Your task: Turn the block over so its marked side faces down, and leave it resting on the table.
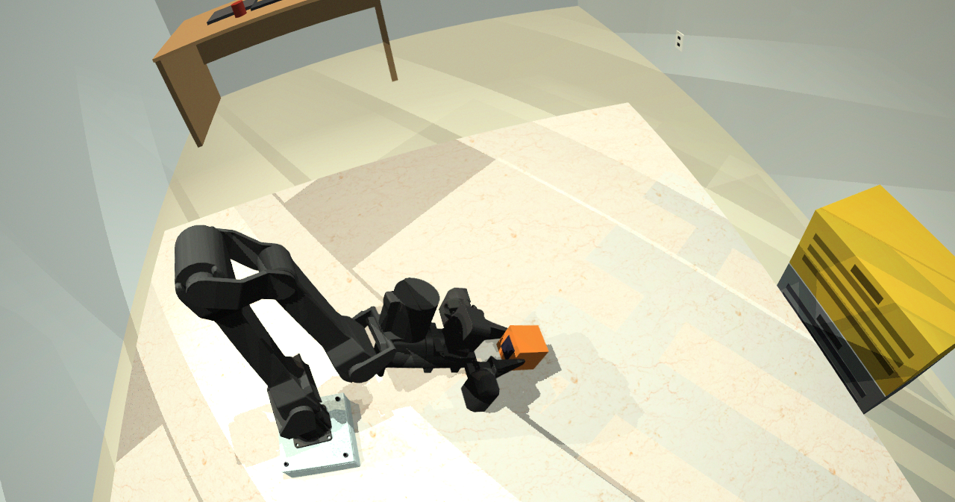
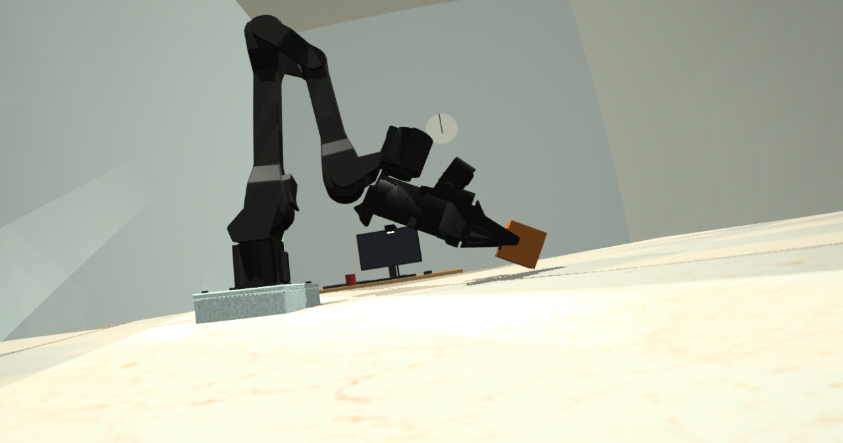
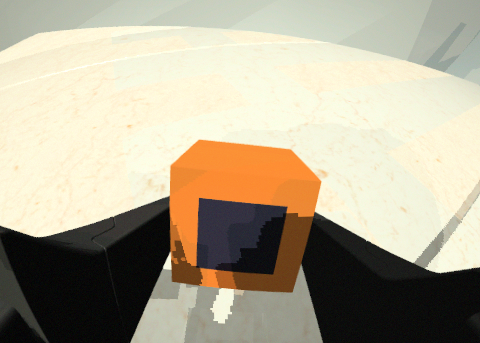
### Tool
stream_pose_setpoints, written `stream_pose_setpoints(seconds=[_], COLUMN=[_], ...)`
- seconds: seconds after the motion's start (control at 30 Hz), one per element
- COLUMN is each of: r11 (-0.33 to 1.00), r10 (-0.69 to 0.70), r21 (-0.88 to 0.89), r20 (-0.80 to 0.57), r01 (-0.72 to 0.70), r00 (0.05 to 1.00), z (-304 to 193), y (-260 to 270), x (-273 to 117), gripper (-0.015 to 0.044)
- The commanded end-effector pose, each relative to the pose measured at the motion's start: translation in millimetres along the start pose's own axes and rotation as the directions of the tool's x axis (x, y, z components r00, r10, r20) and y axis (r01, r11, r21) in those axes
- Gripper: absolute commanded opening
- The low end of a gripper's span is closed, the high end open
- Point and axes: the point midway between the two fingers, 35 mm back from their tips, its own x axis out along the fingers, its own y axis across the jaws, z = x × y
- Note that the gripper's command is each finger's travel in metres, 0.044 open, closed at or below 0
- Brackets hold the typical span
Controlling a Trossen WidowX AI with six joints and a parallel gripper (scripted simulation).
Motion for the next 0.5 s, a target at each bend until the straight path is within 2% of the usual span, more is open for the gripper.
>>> stream_pose_setpoints(seconds=[0.0, 0.37, 0.4, 0.47], r11=[1.0, 1.0, 1.0, 1.0], r10=[-0.006, -0.006, -0.006, -0.006], r21=[-0.007, -0.007, -0.007, -0.007], r20=[0.002, 0.002, 0.002, 0.002], r01=[0.006, 0.006, 0.006, 0.006], r00=[1.0, 1.0, 1.0, 1.0], z=[0.0, 0.0, 0.0, 0.0], y=[-0.8, -0.8, -0.8, -0.8], x=[-0.2, -0.2, -0.2, -0.2], gripper=[0.0131, 0.042, 0.044, 0.044])
